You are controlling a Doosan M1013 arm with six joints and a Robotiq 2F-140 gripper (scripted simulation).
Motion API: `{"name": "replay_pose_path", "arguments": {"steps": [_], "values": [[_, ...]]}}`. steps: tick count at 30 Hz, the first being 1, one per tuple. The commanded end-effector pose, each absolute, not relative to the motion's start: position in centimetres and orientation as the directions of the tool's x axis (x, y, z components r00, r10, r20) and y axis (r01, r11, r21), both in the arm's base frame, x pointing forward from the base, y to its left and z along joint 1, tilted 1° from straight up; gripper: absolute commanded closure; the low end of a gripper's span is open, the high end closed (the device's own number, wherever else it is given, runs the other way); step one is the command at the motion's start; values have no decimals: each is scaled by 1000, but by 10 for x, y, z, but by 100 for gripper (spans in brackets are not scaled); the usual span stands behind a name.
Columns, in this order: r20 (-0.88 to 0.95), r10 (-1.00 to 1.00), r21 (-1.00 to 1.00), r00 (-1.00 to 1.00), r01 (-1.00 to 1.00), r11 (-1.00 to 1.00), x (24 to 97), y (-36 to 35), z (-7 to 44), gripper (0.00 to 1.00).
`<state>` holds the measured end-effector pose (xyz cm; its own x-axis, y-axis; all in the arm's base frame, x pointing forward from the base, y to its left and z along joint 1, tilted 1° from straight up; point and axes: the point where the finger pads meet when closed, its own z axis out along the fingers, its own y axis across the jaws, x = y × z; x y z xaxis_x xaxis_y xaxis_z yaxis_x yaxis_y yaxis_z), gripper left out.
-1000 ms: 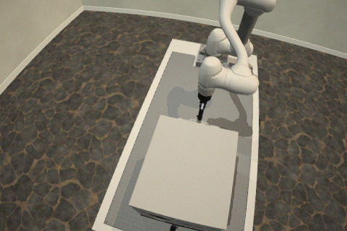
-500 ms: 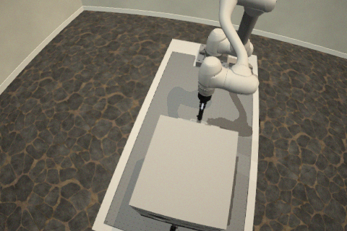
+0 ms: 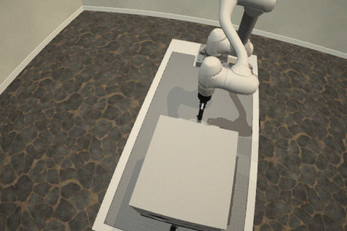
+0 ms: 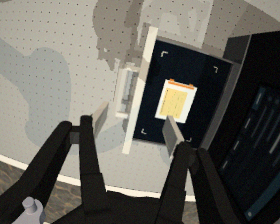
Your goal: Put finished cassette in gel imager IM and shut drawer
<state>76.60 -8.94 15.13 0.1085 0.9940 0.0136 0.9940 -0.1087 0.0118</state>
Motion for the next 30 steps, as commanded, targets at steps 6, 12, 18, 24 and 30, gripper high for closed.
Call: {"name": "replay_pose_path", "arguments": {"steps": [6, 12, 18, 24, 30], "values": [[12, 995, 2, 103, 995, -103, 760, -90, 150, 38], [12, 995, 2, 103, 995, -103, 760, -90, 150, 38], [15, 991, 4, 136, 991, -136, 764, -90, 146, 54], [28, 964, 13, 265, 964, -266, 778, -91, 133, 54], [49, 892, 23, 450, 892, -451, 799, -91, 114, 54]]}}
